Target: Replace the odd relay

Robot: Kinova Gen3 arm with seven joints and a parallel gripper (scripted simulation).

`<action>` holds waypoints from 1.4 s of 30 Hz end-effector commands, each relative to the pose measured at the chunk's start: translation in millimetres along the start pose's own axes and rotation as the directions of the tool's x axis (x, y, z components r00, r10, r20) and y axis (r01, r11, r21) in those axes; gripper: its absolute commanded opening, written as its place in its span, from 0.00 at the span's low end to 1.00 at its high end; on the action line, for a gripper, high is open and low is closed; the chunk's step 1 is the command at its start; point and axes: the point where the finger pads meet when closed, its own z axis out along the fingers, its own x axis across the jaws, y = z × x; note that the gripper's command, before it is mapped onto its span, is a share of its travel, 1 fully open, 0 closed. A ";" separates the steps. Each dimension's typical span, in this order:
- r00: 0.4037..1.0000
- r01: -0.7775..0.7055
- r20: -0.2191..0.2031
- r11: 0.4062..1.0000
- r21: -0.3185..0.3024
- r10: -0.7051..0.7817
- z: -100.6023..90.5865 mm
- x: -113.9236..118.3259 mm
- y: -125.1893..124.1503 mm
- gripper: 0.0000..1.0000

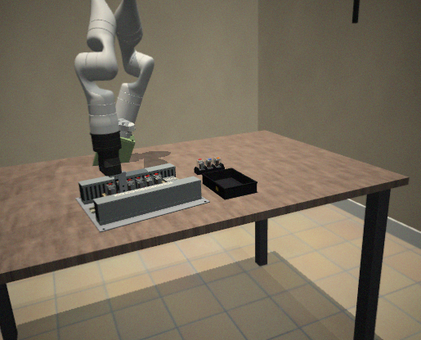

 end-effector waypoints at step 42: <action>1.000 -0.001 0.000 1.000 -0.003 0.001 -7.8 0.7 0.5 0.00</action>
